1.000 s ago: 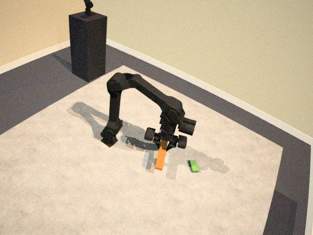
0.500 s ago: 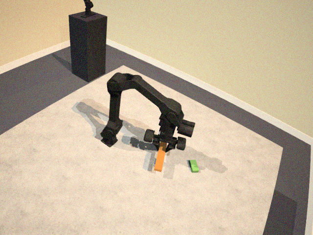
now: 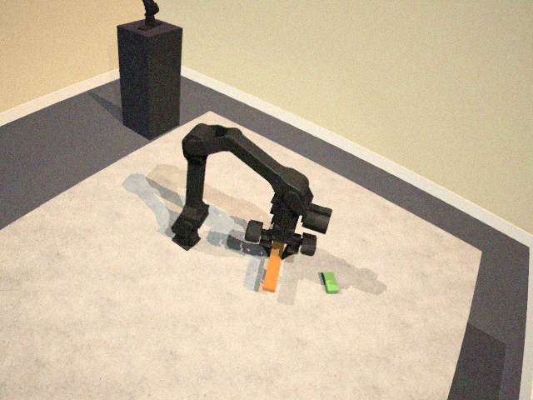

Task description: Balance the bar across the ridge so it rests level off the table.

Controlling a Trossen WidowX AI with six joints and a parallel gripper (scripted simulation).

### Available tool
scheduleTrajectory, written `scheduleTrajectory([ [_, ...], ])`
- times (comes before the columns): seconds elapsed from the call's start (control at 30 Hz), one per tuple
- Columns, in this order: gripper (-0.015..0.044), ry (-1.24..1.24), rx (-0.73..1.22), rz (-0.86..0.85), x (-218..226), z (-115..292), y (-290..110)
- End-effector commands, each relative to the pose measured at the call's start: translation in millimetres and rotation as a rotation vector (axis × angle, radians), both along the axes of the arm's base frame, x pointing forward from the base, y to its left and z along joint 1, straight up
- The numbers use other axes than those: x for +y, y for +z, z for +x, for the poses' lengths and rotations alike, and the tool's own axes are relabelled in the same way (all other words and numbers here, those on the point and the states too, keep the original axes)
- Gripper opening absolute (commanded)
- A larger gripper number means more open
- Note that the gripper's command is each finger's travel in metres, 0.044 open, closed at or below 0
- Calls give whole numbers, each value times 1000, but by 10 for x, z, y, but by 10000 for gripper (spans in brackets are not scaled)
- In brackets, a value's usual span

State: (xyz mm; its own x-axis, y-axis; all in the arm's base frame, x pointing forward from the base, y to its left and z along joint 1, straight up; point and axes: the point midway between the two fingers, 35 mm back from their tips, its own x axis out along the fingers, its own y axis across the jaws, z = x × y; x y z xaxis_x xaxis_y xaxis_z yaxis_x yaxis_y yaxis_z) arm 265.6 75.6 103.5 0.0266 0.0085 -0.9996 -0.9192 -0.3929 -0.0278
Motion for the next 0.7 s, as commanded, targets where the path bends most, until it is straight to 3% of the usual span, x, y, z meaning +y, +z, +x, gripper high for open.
scheduleTrajectory([
  [0.0, 0, 6, -1, -1, -1, 4, -5],
  [0.67, 0, 6, -1, -1, -2, 4, -22],
])
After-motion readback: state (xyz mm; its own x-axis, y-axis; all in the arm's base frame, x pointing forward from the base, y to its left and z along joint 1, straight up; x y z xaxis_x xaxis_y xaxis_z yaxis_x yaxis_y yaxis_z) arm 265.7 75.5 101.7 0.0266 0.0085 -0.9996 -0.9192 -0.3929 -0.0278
